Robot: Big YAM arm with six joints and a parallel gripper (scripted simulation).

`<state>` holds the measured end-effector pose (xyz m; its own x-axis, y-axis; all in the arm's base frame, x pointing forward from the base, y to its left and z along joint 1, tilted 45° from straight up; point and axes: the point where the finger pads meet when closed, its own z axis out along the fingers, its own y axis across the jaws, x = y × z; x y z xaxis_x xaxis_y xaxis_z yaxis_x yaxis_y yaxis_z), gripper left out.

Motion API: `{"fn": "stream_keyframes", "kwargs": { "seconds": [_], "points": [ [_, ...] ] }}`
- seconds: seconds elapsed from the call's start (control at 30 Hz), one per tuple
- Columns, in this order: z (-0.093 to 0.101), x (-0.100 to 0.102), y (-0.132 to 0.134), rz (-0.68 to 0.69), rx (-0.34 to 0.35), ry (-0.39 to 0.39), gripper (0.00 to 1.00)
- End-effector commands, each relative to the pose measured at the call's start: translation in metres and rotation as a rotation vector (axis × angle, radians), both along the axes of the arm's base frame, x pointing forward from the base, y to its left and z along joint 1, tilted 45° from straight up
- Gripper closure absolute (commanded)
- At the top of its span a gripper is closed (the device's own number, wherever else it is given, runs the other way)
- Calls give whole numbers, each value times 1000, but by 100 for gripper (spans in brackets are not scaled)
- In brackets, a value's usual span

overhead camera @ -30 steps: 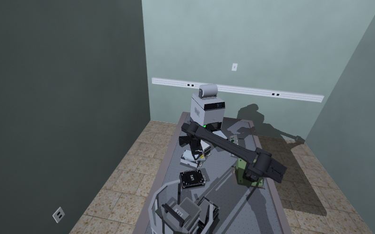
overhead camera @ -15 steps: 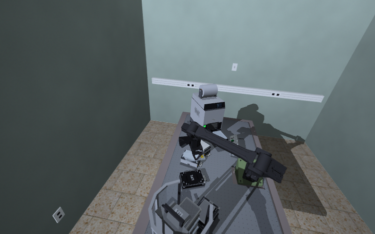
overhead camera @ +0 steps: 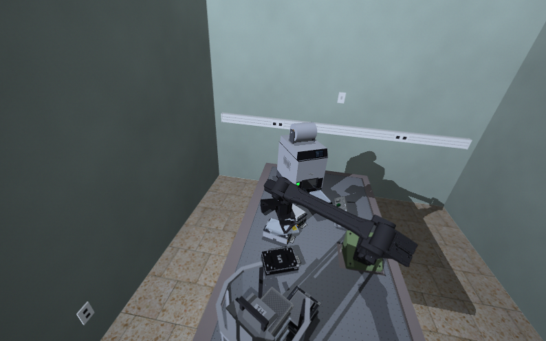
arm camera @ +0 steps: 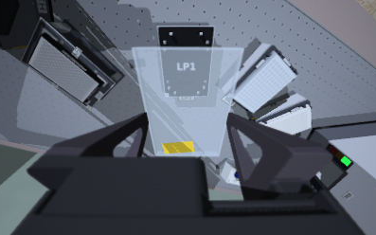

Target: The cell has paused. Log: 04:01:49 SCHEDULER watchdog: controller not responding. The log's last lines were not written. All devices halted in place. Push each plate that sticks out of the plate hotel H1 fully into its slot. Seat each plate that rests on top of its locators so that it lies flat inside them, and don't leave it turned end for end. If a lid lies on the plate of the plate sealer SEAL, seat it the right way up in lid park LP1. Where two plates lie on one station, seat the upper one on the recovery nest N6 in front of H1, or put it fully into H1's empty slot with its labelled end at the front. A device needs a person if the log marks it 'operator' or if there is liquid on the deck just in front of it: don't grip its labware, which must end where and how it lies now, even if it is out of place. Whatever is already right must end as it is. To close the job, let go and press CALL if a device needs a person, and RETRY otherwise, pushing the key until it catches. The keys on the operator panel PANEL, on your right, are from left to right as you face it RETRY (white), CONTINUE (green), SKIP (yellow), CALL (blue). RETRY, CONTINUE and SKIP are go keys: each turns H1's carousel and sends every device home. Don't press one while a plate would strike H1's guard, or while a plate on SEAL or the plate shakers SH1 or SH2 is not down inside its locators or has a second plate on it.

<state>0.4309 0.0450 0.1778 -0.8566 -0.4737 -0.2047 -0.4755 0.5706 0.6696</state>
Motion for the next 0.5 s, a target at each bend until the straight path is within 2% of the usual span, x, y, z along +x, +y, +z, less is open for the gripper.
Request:
{"fn": "stream_keyframes", "kwargs": {
  "seconds": [0.0, 0.47],
  "points": [
    [-4, -2, 10, 31, 6, 2, 18],
    [-5, 0, 10, 27, 3, -7, 18]
  ]
}}
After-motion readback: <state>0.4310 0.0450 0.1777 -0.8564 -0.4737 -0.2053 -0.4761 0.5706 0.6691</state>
